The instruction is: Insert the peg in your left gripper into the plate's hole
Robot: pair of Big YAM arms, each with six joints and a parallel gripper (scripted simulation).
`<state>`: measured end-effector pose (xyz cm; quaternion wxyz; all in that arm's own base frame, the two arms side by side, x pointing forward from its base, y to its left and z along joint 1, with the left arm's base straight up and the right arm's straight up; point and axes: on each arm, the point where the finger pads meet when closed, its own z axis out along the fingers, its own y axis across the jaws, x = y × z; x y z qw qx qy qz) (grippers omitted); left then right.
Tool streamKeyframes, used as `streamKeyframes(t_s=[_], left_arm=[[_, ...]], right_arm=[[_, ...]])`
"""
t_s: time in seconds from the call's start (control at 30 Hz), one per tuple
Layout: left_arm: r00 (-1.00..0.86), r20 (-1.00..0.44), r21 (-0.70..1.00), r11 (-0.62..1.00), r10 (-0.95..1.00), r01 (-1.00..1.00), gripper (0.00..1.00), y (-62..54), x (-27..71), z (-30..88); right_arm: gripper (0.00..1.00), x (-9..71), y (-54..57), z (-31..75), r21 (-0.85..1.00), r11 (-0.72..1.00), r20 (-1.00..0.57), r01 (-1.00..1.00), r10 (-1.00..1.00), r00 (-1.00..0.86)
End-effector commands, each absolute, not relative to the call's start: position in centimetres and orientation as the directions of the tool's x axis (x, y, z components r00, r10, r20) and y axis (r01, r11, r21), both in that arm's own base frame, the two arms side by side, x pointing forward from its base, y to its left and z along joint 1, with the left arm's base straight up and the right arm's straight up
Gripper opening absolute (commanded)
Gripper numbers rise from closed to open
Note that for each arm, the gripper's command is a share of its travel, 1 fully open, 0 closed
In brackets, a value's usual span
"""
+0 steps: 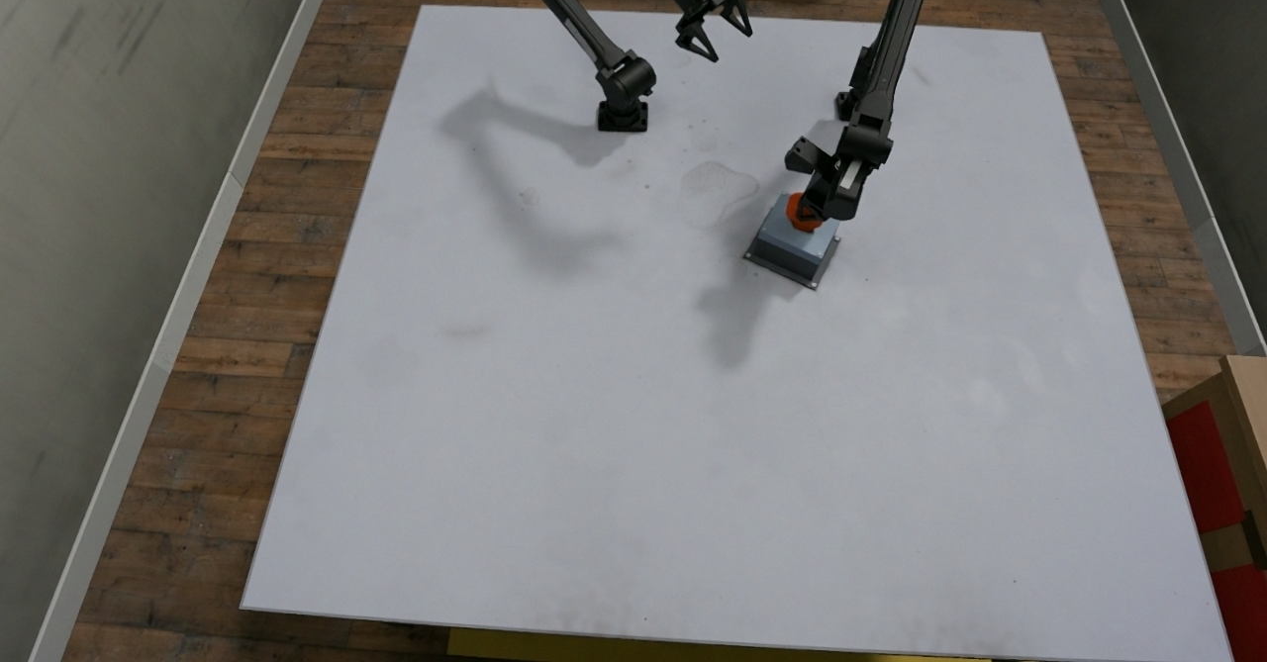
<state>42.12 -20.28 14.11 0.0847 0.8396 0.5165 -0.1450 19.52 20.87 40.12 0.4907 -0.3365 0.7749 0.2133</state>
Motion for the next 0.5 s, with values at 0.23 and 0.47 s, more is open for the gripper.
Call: streamKeyframes(t_s=[0.23,0.47], left_arm=[[0.430,-0.326,0.034,-0.444,0.842,0.895,0.40,-20.8,43.8,16.6],[0.424,-0.328,0.014,-0.445,0.844,0.896,0.40,-20.6,43.3,15.2]], right_arm=[[1.00,19.7,21.0,41.8,0.005,0.687,-0.916,-0.726,-0.288,-0.279],[1.00,19.7,21.0,41.8,0.005,0.687,-0.916,-0.726,-0.288,-0.279]])
